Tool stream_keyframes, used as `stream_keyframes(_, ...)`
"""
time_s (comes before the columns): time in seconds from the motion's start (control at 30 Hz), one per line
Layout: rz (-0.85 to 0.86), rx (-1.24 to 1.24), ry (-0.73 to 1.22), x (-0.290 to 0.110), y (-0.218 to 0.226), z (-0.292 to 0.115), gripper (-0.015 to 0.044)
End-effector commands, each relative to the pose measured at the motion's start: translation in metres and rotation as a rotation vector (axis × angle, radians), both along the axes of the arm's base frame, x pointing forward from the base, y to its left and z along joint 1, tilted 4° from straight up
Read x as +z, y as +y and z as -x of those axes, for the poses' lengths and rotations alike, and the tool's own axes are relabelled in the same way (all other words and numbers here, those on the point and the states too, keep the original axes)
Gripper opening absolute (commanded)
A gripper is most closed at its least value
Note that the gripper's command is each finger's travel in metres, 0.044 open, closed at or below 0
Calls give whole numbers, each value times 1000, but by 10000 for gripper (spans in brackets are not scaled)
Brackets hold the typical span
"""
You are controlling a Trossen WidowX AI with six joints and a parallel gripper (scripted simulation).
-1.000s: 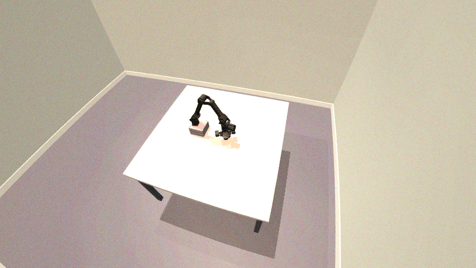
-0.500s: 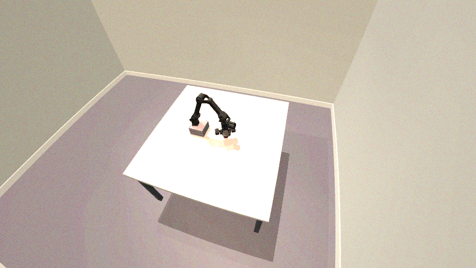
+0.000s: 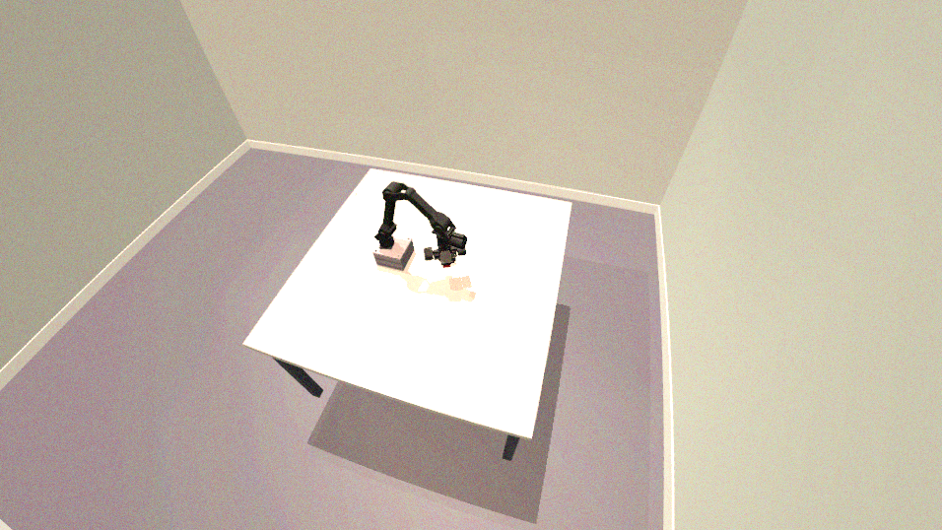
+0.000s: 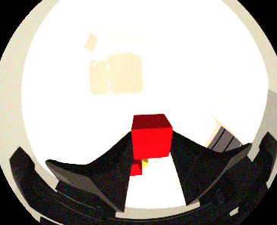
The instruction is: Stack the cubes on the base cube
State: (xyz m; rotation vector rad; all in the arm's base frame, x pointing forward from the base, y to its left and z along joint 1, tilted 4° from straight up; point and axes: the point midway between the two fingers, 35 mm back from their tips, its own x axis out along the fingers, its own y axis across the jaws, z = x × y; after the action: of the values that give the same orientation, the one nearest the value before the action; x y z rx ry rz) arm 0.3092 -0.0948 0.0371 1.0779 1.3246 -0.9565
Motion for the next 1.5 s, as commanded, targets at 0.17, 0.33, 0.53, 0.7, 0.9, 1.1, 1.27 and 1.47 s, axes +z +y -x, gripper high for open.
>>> stream_keyframes(0.17,-1,4,-3,28,0,3,105)
stream_keyframes(0.33,-1,6,-4,33,2,4,105)
stream_keyframes(0.53,-1,29,-5,33,21,2,105)
stream_keyframes(0.7,-1,49,-6,34,37,1,105)
stream_keyframes(0.9,-2,73,-8,34,56,1,105)
stream_keyframes(1.1,-2,96,-9,34,75,3,105)
stream_keyframes(1.27,-3,116,-11,34,91,5,105)
stream_keyframes(1.47,-4,140,-12,35,110,9,105)
